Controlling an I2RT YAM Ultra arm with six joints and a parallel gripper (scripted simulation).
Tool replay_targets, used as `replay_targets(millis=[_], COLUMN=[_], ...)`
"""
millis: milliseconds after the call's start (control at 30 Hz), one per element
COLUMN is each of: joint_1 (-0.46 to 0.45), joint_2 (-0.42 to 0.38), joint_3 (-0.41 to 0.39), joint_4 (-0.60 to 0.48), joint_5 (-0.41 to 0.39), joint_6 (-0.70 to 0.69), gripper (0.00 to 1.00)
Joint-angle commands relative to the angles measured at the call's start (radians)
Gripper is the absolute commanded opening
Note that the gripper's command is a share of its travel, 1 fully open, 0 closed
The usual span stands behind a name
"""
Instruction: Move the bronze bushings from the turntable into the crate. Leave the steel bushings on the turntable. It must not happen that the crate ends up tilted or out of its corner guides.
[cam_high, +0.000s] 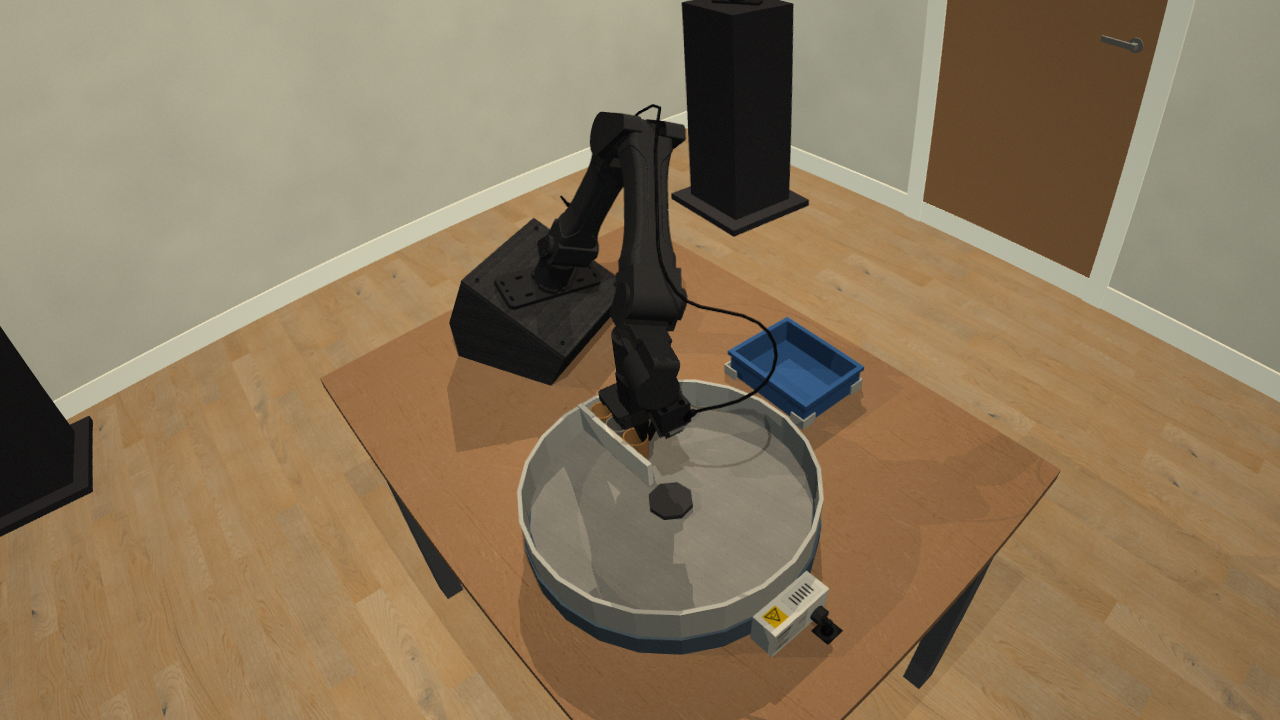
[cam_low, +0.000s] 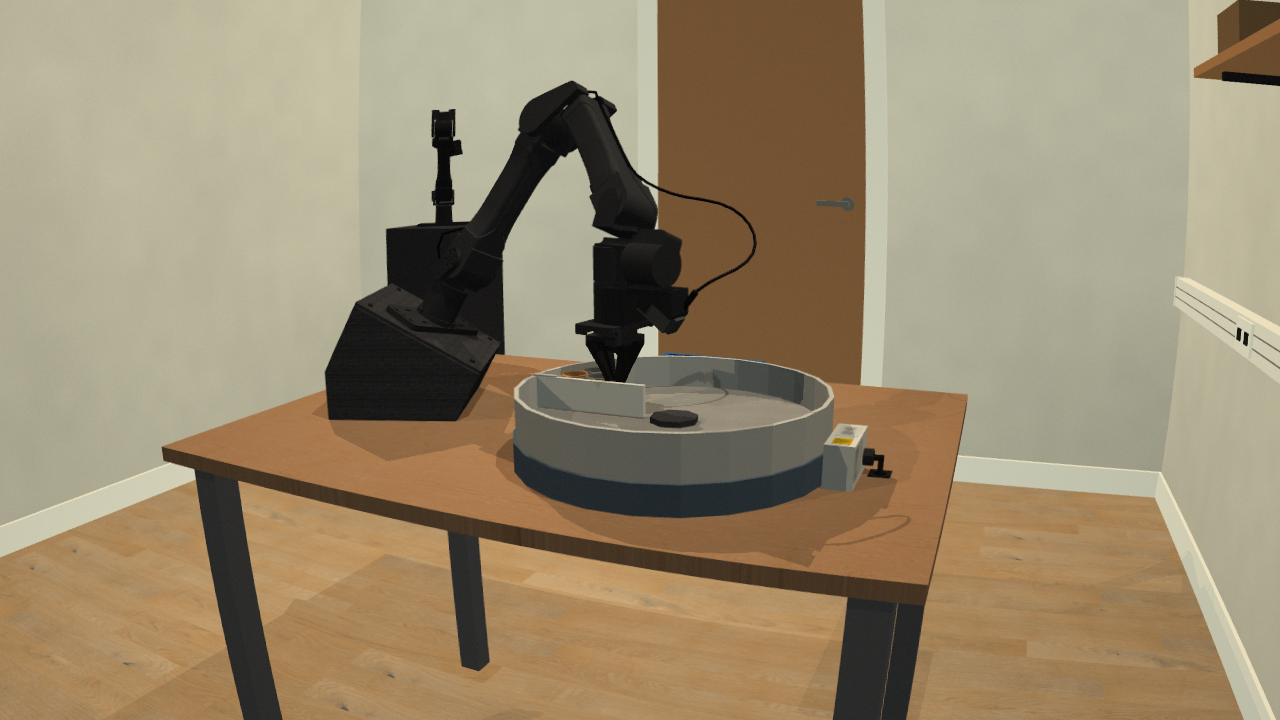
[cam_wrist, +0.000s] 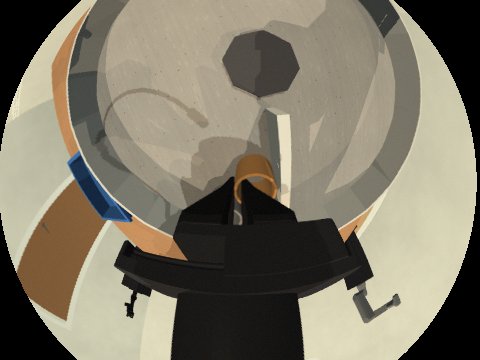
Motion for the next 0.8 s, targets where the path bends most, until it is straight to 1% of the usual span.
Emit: replay_targets(millis=[0, 567, 767], joint_1=[-0.014, -0.015, -0.025], joint_2=[-0.005, -0.007, -0.043], joint_3=[0.011, 0.014, 0.038], joint_4=[0.019, 0.018, -0.041], joint_5=[0.022, 0.022, 0.020], joint_6=[0.006, 0.005, -0.015], gripper=[0.00, 0.00, 0.00])
